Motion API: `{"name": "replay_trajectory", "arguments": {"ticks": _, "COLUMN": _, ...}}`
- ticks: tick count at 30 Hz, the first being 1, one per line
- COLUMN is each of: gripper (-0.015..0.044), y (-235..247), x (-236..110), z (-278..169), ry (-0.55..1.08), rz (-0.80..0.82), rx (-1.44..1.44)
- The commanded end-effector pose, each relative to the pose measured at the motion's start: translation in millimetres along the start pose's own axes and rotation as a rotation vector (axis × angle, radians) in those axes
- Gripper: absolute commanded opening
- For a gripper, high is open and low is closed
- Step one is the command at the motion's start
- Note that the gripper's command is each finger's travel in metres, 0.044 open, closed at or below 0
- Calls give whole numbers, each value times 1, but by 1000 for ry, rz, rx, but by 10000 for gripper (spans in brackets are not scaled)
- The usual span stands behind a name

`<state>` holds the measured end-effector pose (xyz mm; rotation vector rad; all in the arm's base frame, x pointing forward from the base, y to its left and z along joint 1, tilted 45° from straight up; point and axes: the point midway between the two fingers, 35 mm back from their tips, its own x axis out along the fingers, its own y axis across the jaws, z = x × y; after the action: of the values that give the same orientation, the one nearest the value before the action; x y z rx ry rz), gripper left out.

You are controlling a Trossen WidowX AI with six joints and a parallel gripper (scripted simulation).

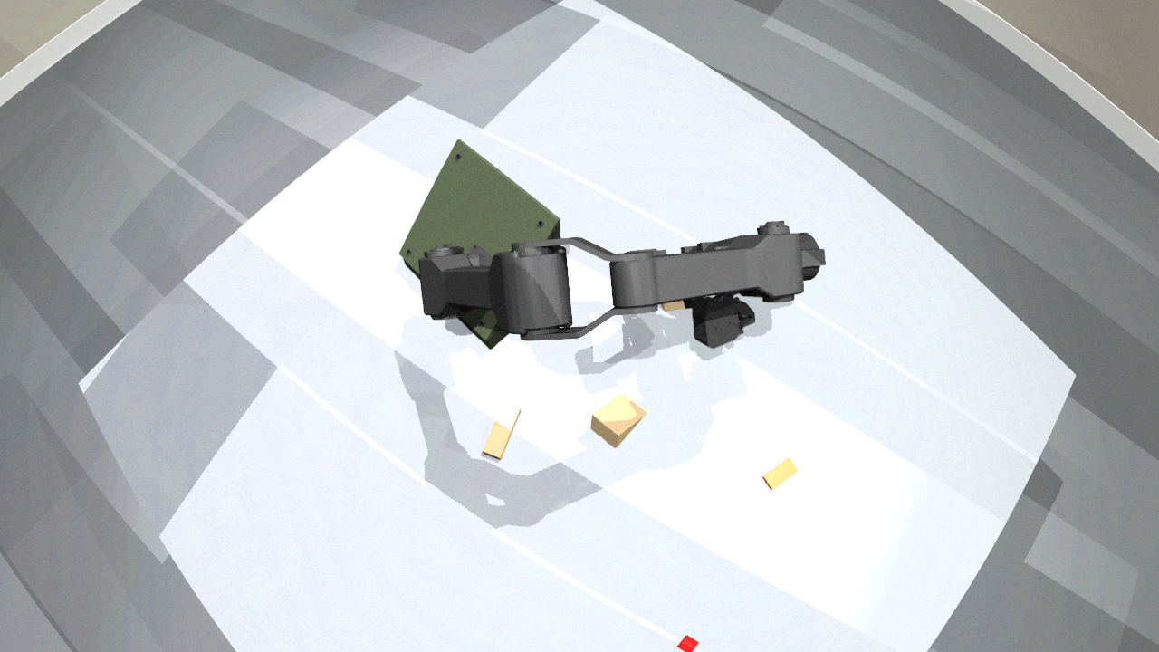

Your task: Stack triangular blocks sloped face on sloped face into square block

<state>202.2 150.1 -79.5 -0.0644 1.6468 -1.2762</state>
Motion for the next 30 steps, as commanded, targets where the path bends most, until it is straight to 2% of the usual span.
{"name": "replay_trajectory", "arguments": {"ticks": 1, "gripper": 0, "y": -2, "x": 2, "z": -3, "ry": -65, "rz": 28, "rx": 120}}
{"name": "replay_trajectory", "arguments": {"ticks": 16, "gripper": 0, "y": -5, "x": 1, "z": -9, "ry": -240, "rz": 216, "rx": 558}}
{"name": "replay_trajectory", "arguments": {"ticks": 30, "gripper": 0, "y": -8, "x": -1, "z": -15, "ry": -307, "rz": 447, "rx": 914}}
